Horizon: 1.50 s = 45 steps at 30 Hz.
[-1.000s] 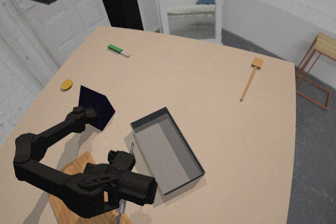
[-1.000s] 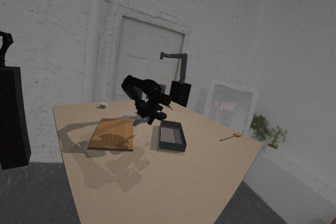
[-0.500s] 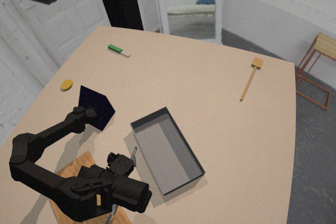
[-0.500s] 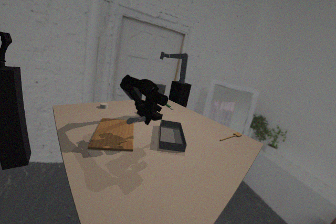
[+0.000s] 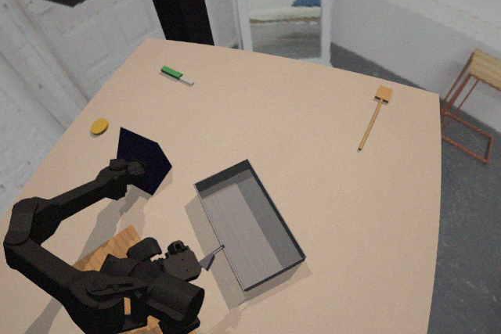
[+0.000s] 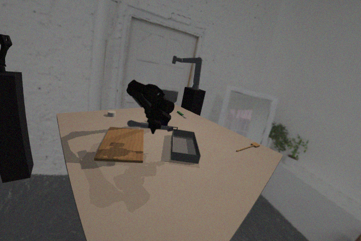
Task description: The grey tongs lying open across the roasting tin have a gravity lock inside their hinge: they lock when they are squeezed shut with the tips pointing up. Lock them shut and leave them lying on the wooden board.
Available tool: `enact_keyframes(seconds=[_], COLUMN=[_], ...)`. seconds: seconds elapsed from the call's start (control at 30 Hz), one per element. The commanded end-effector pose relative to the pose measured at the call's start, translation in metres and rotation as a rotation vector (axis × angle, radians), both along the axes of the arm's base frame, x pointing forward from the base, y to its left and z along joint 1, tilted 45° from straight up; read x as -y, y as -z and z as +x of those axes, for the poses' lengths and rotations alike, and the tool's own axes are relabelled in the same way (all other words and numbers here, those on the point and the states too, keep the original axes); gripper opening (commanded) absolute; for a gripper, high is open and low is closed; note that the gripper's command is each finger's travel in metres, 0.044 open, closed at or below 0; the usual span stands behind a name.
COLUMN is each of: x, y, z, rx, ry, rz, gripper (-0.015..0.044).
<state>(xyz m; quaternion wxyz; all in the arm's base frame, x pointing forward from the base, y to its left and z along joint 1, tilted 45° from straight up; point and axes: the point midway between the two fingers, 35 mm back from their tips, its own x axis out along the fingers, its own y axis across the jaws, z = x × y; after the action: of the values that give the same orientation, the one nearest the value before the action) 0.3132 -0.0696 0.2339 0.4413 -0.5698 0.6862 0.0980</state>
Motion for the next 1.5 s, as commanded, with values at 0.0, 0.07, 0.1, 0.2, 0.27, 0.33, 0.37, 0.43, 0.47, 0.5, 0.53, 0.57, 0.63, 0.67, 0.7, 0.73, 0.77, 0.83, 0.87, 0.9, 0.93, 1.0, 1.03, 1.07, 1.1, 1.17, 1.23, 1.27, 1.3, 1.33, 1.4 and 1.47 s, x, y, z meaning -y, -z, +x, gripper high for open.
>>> enact_keyframes(seconds=[0.0,0.07,0.1,0.2,0.27,0.33,0.37,0.43,0.47,0.5,0.53,0.57,0.63,0.67,0.7,0.73,0.77,0.83,0.87,0.9,0.93,1.0,1.03,1.07,1.1,1.17,1.23,1.27,1.3,1.33,1.4,1.47], x=[0.002,0.004,0.005,0.008,0.010,0.012,0.013,0.015,0.016,0.017,0.018,0.019,0.021,0.022,0.022,0.023,0.024,0.026,0.027,0.028,0.029,0.031,0.029,0.029,0.030,0.031,0.033,0.034,0.035,0.036,0.037,0.039], y=[-0.004,-0.005,-0.006,-0.009,-0.011,-0.013,-0.013,-0.015,-0.016,-0.017,-0.018,-0.019,-0.020,-0.021,-0.022,-0.023,-0.024,-0.025,-0.026,-0.027,-0.028,-0.029,-0.029,-0.029,-0.030,-0.031,-0.033,-0.033,-0.034,-0.035,-0.037,-0.038], z=[-0.005,-0.007,-0.008,-0.011,-0.013,-0.015,-0.017,-0.019,-0.020,-0.021,-0.022,-0.023,-0.025,-0.026,-0.028,-0.029,-0.030,-0.032,-0.033,-0.034,-0.036,-0.038,-0.037,-0.037,-0.038,-0.040,-0.043,-0.044,-0.045,-0.046,-0.049,-0.051], rx=[0.098,0.152,0.180,0.262,0.317,0.372,0.399,0.454,0.481,0.508,0.536,0.563,0.618,0.645,0.672,0.700,0.727,0.782,0.810,0.837,0.864,0.919,0.928,0.941,0.957,1.004,1.058,1.085,1.112,1.140,1.194,1.249], ry=[0.094,0.150,0.179,0.263,0.320,0.376,0.404,0.461,0.489,0.517,0.545,0.573,0.629,0.658,0.686,0.714,0.742,0.798,0.827,0.855,0.883,0.939,0.956,0.969,0.986,1.034,1.090,1.119,1.147,1.175,1.231,1.287], rz=[0.005,0.009,0.010,0.015,0.019,0.023,0.024,0.028,0.029,0.031,0.033,0.034,0.037,0.039,0.040,0.042,0.044,0.047,0.048,0.050,0.051,0.054,0.076,0.076,0.077,0.079,0.082,0.083,0.084,0.086,0.089,0.091], gripper=[-0.0150,-0.0150,-0.0150,-0.0150,-0.0150,-0.0150,-0.0150,-0.0150,-0.0150,-0.0150,-0.0150,-0.0150,-0.0150,-0.0150,-0.0150,-0.0150,-0.0150,-0.0150,-0.0150,-0.0150,-0.0150,-0.0150,-0.0150,-0.0150,-0.0150,-0.0150,-0.0150,-0.0150,-0.0150,-0.0150,-0.0150,-0.0150])
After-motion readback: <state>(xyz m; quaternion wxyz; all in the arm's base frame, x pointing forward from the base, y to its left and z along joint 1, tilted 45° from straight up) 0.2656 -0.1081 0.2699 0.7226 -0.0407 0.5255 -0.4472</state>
